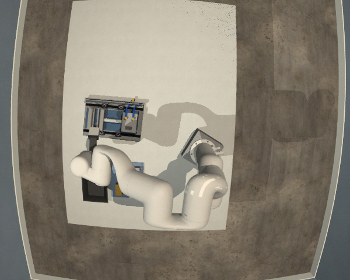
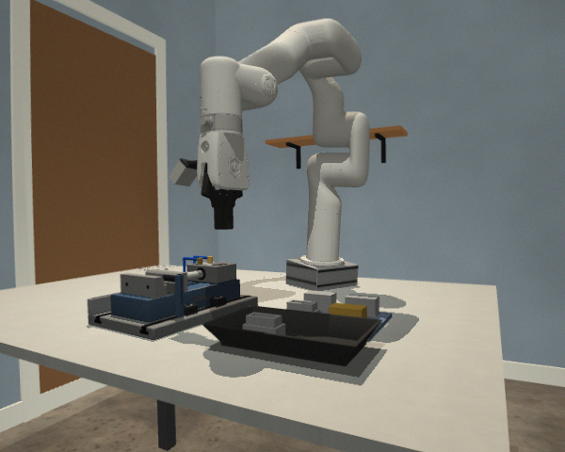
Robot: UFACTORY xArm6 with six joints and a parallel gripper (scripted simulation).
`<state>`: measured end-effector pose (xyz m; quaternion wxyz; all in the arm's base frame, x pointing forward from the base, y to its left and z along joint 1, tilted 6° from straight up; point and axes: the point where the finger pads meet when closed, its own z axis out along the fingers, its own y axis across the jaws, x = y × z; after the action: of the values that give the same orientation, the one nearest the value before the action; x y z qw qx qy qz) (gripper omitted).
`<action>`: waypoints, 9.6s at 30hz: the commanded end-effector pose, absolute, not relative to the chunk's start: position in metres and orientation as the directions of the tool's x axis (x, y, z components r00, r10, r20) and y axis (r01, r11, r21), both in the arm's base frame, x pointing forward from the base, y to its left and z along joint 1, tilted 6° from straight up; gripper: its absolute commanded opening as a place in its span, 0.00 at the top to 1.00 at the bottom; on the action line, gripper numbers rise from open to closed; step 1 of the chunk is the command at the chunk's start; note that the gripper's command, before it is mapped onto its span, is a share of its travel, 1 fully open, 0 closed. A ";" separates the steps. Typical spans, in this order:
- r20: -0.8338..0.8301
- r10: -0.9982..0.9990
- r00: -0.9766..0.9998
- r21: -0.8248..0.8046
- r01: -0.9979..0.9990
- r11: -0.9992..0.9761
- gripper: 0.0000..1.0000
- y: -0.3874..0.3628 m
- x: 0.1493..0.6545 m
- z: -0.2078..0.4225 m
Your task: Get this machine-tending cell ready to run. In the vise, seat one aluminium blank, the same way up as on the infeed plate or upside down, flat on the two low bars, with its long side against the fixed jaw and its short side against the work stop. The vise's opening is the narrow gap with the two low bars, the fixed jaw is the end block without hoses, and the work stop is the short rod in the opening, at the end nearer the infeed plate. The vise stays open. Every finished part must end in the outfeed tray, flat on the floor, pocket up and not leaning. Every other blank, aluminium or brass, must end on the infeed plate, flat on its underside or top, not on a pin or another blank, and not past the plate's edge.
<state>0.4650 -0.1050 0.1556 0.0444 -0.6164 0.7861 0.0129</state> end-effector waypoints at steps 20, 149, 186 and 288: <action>-0.084 -0.977 -0.195 -0.048 -0.979 0.200 0.31 0.029 0.416 0.162; -0.084 -0.977 -0.195 -0.047 -0.979 0.200 0.31 0.039 0.427 0.027; -0.084 -0.977 -0.195 -0.047 -0.979 0.200 0.31 0.040 0.427 0.023; -0.084 -0.977 -0.195 -0.047 -0.979 0.200 1.00 0.040 0.428 0.014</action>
<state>0.4261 0.0402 0.0119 0.0455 -0.6326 0.7731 0.0095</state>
